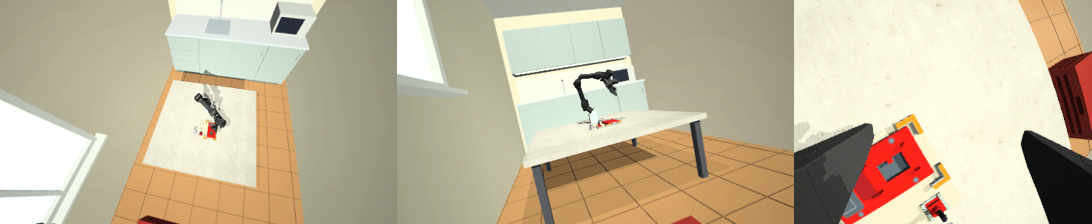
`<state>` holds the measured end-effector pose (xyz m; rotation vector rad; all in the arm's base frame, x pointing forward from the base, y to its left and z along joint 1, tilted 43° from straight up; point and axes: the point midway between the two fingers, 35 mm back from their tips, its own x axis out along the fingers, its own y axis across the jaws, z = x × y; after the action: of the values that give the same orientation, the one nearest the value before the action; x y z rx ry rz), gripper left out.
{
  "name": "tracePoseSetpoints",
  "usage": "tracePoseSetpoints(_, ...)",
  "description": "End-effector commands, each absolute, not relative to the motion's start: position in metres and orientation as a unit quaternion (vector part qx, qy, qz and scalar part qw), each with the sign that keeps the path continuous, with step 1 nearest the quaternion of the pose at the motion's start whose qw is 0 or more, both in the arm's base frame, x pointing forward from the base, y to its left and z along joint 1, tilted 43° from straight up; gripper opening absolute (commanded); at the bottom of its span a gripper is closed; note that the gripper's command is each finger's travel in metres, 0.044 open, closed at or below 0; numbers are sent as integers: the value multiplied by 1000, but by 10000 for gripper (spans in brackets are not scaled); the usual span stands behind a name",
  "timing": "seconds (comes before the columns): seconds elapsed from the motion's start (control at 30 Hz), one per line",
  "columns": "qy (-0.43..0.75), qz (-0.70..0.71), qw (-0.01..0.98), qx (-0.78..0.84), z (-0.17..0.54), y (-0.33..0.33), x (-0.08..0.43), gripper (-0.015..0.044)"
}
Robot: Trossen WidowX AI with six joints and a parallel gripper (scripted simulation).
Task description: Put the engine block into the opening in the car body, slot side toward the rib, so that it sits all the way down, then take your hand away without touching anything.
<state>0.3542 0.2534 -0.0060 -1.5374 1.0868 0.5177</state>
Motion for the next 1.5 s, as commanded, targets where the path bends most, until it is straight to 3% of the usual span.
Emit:
tracePoseSetpoints(0.0,494,178,583,-619,0,227,363,440)
tracePoseSetpoints(0.73,606,-69,683,-402,42,93,389,440)
tracePoseSetpoints(1.47,616,-330,691,-182,84,-29,375,440)
